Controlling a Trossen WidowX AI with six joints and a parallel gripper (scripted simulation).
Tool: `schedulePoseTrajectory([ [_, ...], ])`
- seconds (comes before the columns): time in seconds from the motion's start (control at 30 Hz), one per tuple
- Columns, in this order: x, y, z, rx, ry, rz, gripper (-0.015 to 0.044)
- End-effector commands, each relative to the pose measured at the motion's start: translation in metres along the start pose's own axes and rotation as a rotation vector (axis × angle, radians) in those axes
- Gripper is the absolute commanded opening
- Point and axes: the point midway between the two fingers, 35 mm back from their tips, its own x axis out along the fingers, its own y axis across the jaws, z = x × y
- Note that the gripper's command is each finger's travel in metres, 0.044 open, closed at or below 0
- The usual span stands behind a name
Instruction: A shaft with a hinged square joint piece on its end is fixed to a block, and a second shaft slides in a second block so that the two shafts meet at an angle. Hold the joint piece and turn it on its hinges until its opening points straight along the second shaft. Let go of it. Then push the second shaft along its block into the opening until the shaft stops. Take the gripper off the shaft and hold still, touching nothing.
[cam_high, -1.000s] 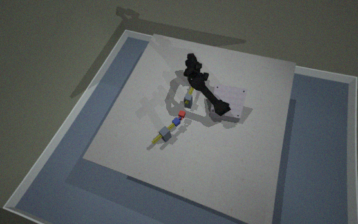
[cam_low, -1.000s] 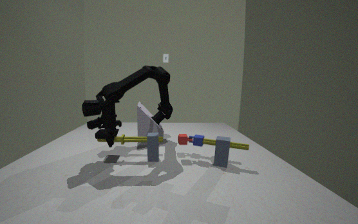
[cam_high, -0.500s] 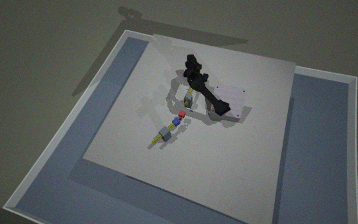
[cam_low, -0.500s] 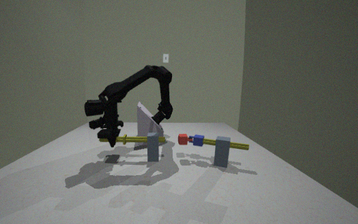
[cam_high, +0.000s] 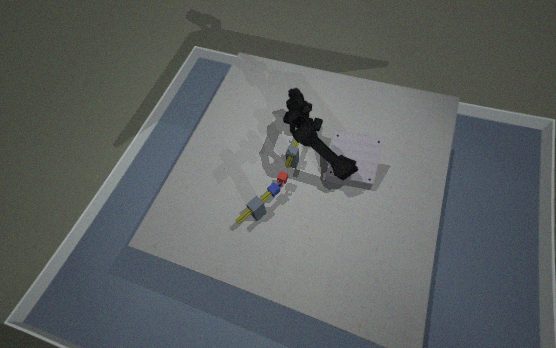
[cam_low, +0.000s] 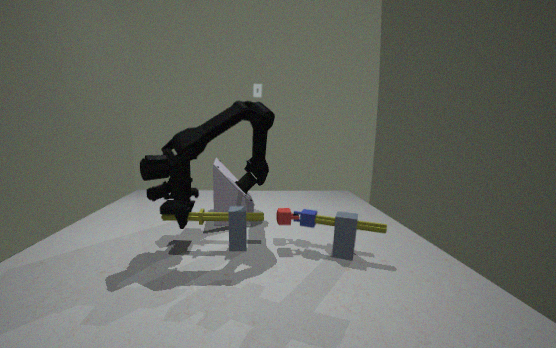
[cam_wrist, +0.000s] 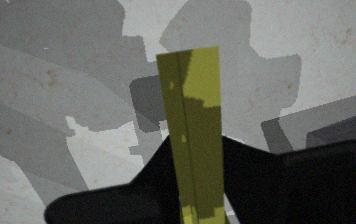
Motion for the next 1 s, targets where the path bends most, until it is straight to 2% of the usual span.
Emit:
schedulePoseTrajectory([
  [0.0,0.001,0.000,-0.007,0.005,0.003,0.002,0.0000],
  [0.97,0.001,0.000,-0.052,0.005,0.007,0.002,0.0000],
])
